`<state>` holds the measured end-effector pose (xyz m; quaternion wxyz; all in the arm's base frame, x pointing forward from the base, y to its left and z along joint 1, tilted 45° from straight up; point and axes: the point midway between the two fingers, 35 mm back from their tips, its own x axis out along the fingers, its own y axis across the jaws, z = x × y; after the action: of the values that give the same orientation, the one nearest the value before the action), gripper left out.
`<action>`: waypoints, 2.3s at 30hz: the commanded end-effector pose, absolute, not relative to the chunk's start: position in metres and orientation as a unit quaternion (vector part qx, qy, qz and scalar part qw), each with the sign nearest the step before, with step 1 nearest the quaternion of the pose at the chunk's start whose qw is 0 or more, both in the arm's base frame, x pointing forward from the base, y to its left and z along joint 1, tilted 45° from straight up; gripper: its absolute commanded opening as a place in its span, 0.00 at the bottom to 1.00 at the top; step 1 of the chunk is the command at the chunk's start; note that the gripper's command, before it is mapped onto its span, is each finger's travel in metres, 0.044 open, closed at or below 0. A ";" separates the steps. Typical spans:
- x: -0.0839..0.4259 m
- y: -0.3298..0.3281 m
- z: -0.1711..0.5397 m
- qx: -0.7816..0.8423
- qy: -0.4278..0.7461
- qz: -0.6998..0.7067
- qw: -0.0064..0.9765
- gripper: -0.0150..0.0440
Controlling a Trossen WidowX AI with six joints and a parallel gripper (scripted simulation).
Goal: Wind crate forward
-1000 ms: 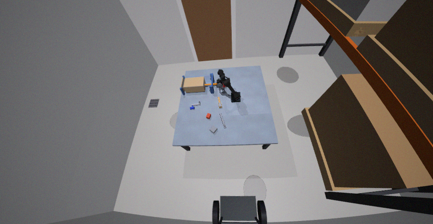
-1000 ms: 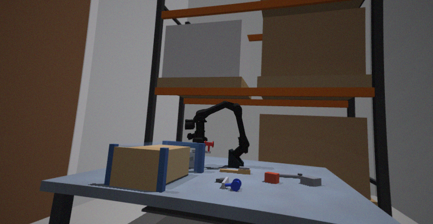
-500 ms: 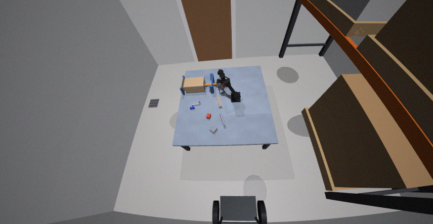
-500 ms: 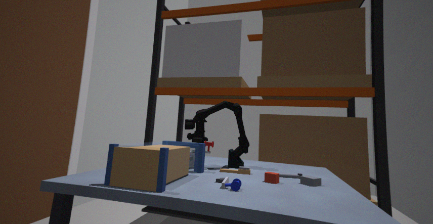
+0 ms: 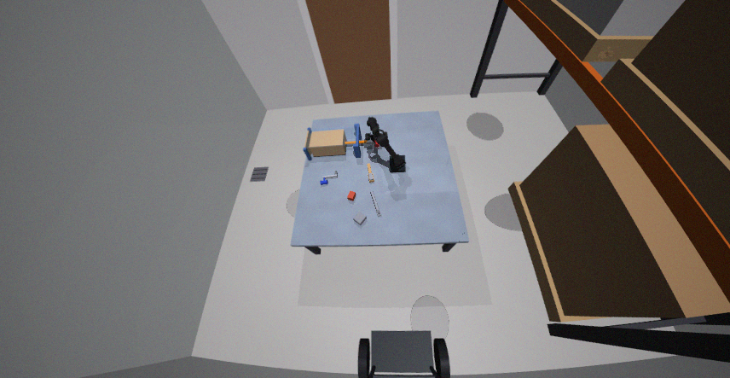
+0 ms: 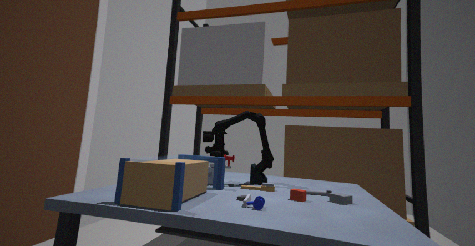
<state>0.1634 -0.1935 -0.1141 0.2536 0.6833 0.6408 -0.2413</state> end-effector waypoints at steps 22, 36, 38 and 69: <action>0.165 -0.191 -0.117 0.684 0.641 -0.243 0.251 0.25; 0.167 -0.191 -0.117 0.690 0.634 -0.256 0.236 0.25; 0.167 -0.191 -0.117 0.690 0.634 -0.256 0.236 0.25; 0.161 -0.191 -0.117 0.671 0.652 -0.218 0.277 0.25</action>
<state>0.1603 -0.1935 -0.1141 0.2850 0.6661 0.6559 -0.2120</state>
